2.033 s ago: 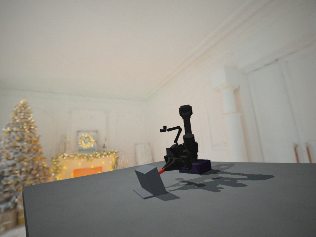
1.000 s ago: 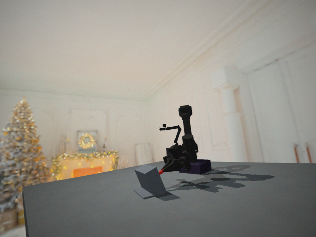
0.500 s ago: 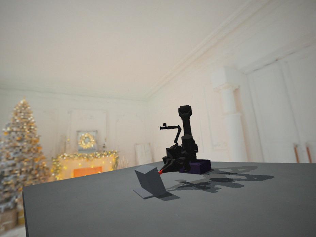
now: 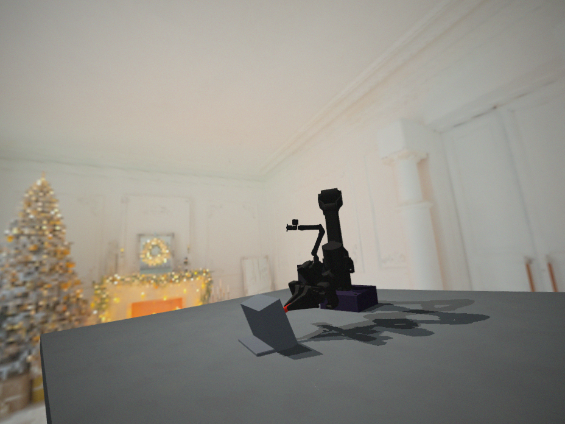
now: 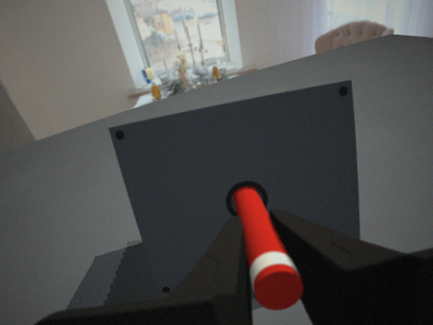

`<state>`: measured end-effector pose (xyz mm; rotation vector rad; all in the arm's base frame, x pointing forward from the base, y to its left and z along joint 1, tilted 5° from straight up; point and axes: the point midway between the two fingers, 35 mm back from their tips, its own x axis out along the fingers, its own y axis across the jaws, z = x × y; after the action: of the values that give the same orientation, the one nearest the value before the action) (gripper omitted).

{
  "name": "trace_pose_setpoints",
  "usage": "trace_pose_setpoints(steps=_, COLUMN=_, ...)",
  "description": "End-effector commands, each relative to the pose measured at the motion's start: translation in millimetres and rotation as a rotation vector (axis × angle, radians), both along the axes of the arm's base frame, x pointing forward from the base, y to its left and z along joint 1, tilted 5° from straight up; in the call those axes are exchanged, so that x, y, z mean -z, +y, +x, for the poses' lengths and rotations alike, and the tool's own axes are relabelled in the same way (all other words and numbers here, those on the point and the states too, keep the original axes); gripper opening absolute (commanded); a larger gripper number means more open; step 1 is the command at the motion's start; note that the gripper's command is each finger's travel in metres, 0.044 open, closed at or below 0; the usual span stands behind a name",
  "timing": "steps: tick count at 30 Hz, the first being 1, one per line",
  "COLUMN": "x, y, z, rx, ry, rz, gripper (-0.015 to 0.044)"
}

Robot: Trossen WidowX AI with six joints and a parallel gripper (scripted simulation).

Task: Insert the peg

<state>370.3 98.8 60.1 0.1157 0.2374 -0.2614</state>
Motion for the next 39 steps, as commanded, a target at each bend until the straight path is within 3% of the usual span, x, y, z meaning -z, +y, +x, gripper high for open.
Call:
trace_pose_setpoints(steps=1, x=3, y=-1, z=3, rx=-0.001, ry=0.005, rz=-0.005, gripper=0.0)
trace_pose_setpoints(steps=38, x=4, y=-4, z=14, rx=0.002, ry=-0.002, rz=0.0, gripper=0.0)
trace_pose_setpoints(steps=39, x=4, y=-4, z=14, rx=0.002, ry=-0.002, rz=0.0, gripper=0.0026)
